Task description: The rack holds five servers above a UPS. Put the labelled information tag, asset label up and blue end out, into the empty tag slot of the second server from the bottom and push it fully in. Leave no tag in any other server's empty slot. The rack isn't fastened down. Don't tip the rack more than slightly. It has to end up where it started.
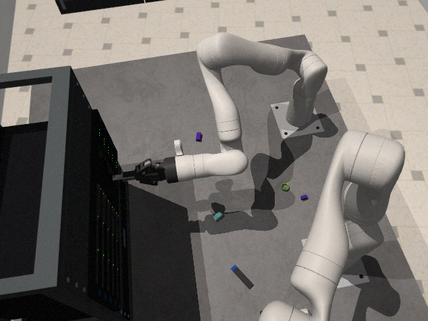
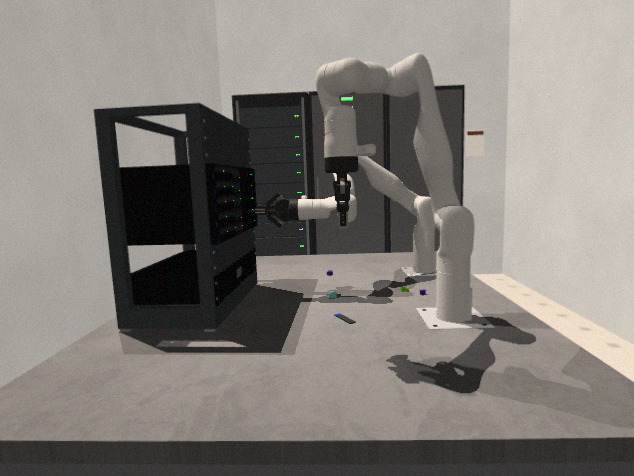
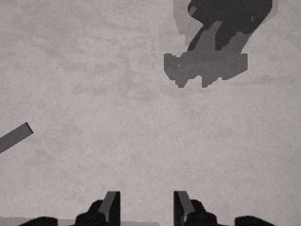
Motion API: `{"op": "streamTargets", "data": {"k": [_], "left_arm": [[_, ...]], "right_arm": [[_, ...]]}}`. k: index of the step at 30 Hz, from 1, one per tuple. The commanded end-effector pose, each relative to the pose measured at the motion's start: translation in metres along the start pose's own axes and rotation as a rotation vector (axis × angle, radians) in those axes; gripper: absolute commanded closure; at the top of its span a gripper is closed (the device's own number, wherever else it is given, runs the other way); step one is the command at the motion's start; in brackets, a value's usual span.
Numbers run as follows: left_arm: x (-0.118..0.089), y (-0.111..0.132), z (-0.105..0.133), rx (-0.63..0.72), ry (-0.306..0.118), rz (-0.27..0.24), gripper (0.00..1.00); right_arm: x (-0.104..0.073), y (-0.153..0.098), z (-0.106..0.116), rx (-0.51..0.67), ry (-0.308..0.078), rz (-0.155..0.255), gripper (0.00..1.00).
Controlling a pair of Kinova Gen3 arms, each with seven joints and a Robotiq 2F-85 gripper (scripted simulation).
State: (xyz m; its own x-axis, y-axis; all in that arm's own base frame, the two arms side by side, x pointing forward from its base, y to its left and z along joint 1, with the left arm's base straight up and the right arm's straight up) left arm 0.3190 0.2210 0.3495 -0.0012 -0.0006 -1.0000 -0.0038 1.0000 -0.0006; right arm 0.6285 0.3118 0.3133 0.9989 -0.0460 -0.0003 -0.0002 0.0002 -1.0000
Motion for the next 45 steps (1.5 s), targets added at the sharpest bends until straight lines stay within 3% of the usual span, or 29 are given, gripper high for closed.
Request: {"op": "streamTargets", "data": {"k": [1, 45], "left_arm": [[0.0, 0.0, 0.0, 0.0, -0.001, 0.001, 0.606], [0.0, 0.0, 0.0, 0.0, -0.001, 0.001, 0.606]], "right_arm": [[0.001, -0.001, 0.0, 0.001, 0.0, -0.002, 0.987], [0.011, -0.001, 0.0, 0.001, 0.0, -0.002, 0.987]]}}
Point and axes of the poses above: on each arm, the point where the finger pads meet when closed, its own x axis out along the fingers, its own y axis across the jaws, z = x × y, the point moved 3 cm from there along -x, back along the fingers
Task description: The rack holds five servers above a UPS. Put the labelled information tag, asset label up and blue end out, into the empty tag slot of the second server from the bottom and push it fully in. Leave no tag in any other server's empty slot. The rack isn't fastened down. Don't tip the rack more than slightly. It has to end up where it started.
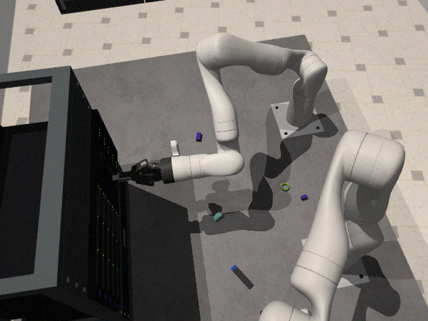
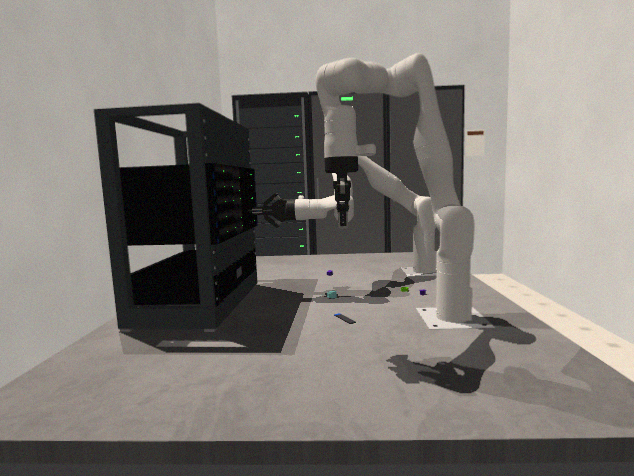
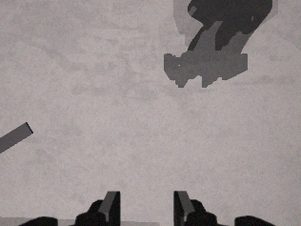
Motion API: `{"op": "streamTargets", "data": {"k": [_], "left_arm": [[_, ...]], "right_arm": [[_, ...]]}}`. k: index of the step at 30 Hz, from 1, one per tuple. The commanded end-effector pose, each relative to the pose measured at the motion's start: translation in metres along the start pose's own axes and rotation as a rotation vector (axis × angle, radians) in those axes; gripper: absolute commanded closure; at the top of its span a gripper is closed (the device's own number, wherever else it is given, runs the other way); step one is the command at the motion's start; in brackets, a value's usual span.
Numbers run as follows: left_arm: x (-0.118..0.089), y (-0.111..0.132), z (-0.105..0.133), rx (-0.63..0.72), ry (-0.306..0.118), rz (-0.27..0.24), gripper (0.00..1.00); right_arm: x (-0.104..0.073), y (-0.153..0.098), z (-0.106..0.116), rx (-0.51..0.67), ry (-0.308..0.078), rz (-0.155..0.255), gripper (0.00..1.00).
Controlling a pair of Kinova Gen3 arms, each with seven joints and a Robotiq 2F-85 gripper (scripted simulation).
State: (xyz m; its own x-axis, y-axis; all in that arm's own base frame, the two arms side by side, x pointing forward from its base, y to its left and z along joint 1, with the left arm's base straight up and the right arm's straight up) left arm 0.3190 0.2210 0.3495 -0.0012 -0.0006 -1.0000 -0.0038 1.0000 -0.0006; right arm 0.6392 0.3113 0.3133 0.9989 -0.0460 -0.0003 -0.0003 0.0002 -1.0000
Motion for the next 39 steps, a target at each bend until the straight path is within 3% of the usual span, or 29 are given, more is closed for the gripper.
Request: {"op": "streamTargets", "data": {"k": [1, 39], "left_arm": [[-0.0005, 0.0002, 0.0001, 0.0, -0.001, 0.001, 0.606], [-0.0005, 0.0002, 0.0001, 0.0, -0.001, 0.001, 0.606]], "right_arm": [[0.0008, -0.0012, 0.0, 0.001, 0.0, -0.002, 0.987], [0.0093, -0.0012, 0.0, 0.001, 0.0, -0.002, 0.987]]}}
Point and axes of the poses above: on each arm, the point where the finger pads meet when closed, its own x axis out along the fingers, its own y axis across the jaws, z = x × y, the point moved 3 cm from there along -x, back along the fingers
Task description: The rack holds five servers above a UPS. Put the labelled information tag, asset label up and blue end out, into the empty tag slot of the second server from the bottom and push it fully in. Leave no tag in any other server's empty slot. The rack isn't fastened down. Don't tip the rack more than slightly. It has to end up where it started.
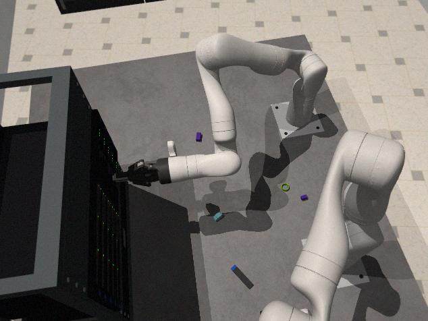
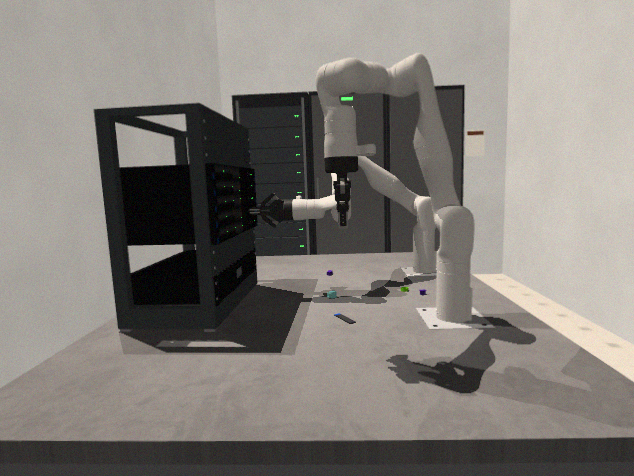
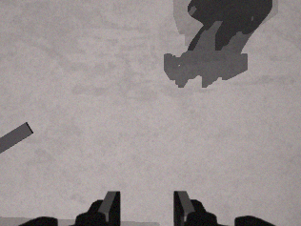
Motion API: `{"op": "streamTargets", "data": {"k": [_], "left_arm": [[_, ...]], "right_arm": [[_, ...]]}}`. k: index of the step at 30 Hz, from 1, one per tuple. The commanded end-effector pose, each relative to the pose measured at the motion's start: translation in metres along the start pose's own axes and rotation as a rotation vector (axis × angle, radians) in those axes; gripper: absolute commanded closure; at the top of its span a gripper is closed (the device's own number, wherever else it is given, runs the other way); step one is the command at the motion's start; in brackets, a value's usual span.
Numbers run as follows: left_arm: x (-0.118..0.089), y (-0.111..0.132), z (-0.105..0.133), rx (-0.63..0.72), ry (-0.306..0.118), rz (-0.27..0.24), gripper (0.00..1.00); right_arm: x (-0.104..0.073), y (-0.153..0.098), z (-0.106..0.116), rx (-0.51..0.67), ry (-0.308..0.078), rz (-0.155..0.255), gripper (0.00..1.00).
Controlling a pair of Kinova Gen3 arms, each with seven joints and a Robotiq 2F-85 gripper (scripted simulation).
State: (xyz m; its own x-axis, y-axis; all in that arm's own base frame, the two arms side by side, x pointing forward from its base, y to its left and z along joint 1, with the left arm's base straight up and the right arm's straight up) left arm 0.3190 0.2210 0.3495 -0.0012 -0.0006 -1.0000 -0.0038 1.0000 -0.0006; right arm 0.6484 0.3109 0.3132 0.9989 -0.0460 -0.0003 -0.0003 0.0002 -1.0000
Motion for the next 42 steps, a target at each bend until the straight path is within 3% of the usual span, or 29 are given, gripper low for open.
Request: {"op": "streamTargets", "data": {"k": [1, 19, 20, 42], "left_arm": [[-0.0005, 0.0002, 0.0001, 0.0, -0.001, 0.001, 0.606], [-0.0005, 0.0002, 0.0001, 0.0, -0.001, 0.001, 0.606], [-0.0005, 0.0002, 0.0001, 0.0, -0.001, 0.001, 0.606], [-0.0005, 0.0002, 0.0001, 0.0, -0.001, 0.001, 0.606]], "right_arm": [[0.0004, -0.0012, 0.0, 0.001, 0.0, -0.002, 0.987], [0.0025, -0.0001, 0.0001, 0.0, 0.0, 0.0, 0.987], [0.0025, -0.0001, 0.0001, 0.0, 0.0, 0.0, 0.782], [0.0025, -0.0001, 0.0001, 0.0, 0.0, 0.0, 0.782]]}}
Point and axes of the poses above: on each arm, the point where the finger pads meet when closed, its own x axis out along the fingers, its own y axis across the jaws, z = x × y, the point moved 3 cm from there along -x, back along the fingers
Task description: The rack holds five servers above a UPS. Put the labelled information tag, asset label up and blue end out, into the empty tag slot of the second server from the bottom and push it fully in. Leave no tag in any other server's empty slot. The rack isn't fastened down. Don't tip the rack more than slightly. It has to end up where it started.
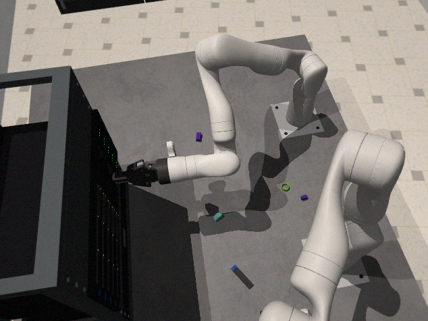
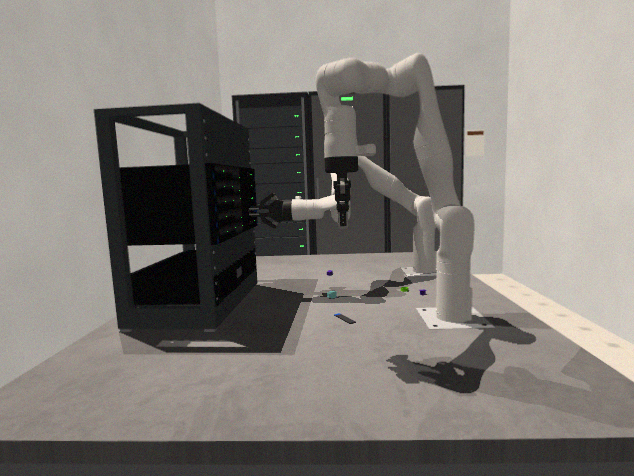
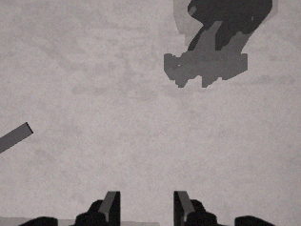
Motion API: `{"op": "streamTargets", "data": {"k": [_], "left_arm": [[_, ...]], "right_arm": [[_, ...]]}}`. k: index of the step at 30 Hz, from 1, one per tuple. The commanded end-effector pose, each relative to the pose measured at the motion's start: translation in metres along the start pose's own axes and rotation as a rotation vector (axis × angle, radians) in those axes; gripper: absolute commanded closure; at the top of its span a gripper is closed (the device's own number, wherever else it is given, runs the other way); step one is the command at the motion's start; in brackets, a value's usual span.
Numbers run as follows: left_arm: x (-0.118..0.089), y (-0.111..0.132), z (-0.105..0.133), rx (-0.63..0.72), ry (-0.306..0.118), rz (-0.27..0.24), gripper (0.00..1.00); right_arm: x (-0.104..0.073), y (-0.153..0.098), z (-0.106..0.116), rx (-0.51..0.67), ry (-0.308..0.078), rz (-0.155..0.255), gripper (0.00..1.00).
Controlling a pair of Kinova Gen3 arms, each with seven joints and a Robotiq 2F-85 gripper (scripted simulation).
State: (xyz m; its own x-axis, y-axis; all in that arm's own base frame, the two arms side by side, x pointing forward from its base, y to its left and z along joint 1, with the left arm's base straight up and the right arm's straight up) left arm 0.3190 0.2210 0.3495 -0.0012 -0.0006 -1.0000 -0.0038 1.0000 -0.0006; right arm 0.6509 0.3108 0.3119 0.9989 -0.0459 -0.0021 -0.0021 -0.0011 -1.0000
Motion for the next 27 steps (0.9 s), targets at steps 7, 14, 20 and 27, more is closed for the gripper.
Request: {"op": "streamTargets", "data": {"k": [7, 14, 20, 27], "left_arm": [[0.0, 0.0, 0.0, 0.0, -0.001, 0.001, 0.606], [0.0, 0.0, 0.0, 0.0, -0.001, 0.001, 0.606], [0.0, 0.0, 0.0, 0.0, -0.001, 0.001, 0.606], [0.0, 0.0, 0.0, 0.0, -0.001, 0.001, 0.606]], "right_arm": [[-0.002, -0.001, 0.0, 0.001, 0.0, -0.002, 0.782], [-0.01, -0.001, 0.0, 0.001, 0.0, -0.002, 0.782], [-0.02, -0.001, 0.0, 0.001, 0.0, -0.002, 0.782], [-0.028, -0.001, 0.0, 0.001, 0.0, -0.002, 0.782]]}}
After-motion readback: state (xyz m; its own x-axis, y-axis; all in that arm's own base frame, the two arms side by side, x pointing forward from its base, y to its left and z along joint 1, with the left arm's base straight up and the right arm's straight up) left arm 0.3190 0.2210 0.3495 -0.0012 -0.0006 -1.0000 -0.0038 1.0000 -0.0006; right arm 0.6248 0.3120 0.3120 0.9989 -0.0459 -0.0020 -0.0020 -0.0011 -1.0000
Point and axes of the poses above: on each arm, the point where the finger pads meet when closed, its own x axis out along the fingers, its own y axis across the jaws, z = x × y, the point moved 3 cm from there along -x, back along the fingers
